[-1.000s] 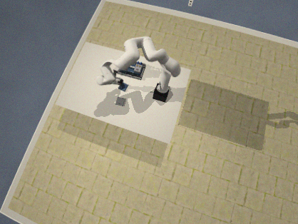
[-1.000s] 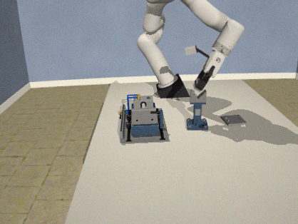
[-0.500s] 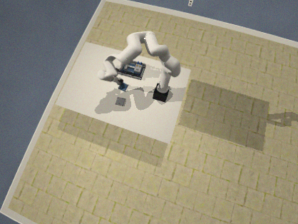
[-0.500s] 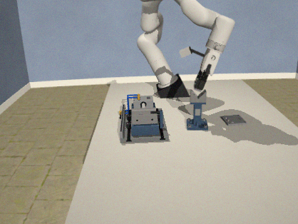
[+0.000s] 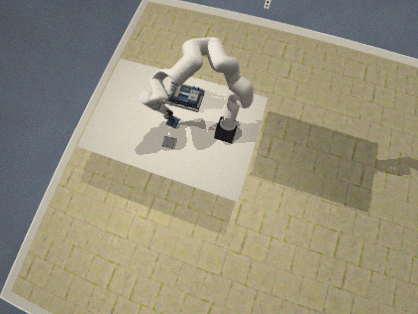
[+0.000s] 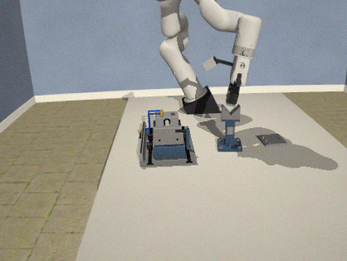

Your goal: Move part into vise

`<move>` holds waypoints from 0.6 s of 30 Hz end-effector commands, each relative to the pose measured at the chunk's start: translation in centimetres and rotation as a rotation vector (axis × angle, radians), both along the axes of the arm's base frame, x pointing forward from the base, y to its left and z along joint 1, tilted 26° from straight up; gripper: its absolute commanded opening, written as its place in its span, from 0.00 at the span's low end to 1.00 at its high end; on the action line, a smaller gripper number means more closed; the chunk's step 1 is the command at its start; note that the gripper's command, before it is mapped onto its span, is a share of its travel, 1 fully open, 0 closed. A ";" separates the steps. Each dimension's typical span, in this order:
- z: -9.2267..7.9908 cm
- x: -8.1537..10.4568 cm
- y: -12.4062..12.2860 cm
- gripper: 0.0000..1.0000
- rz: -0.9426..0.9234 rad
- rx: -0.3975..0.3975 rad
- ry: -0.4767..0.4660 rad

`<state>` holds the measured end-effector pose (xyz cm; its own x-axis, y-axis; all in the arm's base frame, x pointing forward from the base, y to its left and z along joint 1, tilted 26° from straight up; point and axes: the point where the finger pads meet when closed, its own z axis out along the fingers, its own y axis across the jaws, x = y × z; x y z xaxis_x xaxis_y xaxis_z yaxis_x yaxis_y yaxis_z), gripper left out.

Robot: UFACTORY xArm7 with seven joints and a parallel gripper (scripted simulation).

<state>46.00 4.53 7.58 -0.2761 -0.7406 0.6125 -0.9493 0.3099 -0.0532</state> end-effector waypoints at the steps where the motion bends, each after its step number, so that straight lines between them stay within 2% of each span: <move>1: 0.2 0.1 0.1 0.00 0.005 0.051 -0.020; 18: 0.2 0.1 0.0 0.00 0.011 0.156 -0.055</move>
<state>45.96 4.38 7.67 -0.2943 -0.8159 0.4977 -0.9493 0.3097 -0.0537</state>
